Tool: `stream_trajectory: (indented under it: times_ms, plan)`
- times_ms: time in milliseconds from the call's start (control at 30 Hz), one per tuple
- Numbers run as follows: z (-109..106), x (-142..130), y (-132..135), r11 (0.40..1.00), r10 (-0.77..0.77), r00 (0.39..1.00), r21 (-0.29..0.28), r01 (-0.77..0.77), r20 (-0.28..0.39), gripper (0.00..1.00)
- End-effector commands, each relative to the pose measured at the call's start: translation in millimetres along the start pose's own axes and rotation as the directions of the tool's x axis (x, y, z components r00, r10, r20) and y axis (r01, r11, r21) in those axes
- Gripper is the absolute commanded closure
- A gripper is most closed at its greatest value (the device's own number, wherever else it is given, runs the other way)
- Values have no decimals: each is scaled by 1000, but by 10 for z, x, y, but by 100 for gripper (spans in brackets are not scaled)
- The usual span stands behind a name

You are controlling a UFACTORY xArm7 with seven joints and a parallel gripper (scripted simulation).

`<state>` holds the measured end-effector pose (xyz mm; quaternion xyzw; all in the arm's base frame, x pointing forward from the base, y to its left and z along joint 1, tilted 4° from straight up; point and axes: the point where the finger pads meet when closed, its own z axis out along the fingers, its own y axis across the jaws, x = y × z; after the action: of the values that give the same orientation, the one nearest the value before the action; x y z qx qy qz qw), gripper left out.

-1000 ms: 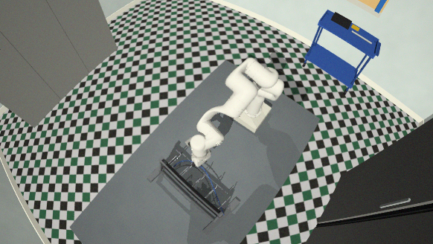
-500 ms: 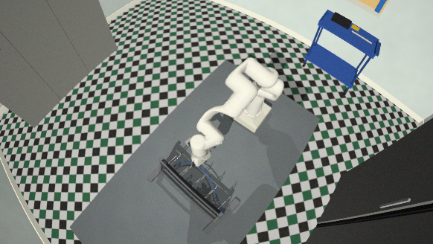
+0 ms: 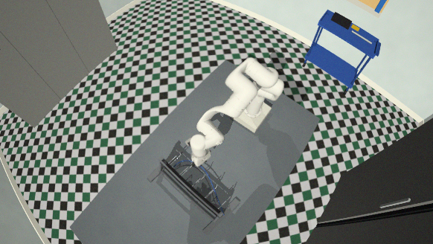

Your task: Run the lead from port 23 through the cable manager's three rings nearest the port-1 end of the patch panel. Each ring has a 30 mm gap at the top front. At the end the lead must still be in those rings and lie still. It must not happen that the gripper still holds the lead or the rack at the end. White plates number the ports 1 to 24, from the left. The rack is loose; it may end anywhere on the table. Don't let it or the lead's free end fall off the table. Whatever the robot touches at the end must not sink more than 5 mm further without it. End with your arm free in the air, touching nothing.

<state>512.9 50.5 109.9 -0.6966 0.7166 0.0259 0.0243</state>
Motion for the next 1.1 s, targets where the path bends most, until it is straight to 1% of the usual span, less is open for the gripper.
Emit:
stream_trajectory:
  times_ms: [0,200,500,733,1000,1067]
  plan:
    - [-19,0,-15,1000,0,1000,5,0,1,67]
    - [-2,0,-15,1000,0,1000,5,0,0,67]
    - [80,1,-16,1000,0,1000,6,0,0,67]
    - [244,3,-18,1000,0,1000,6,0,0,67]
    - [499,6,-21,1000,0,1000,6,0,0,67]
    - [499,6,-21,1000,0,1000,6,0,0,67]
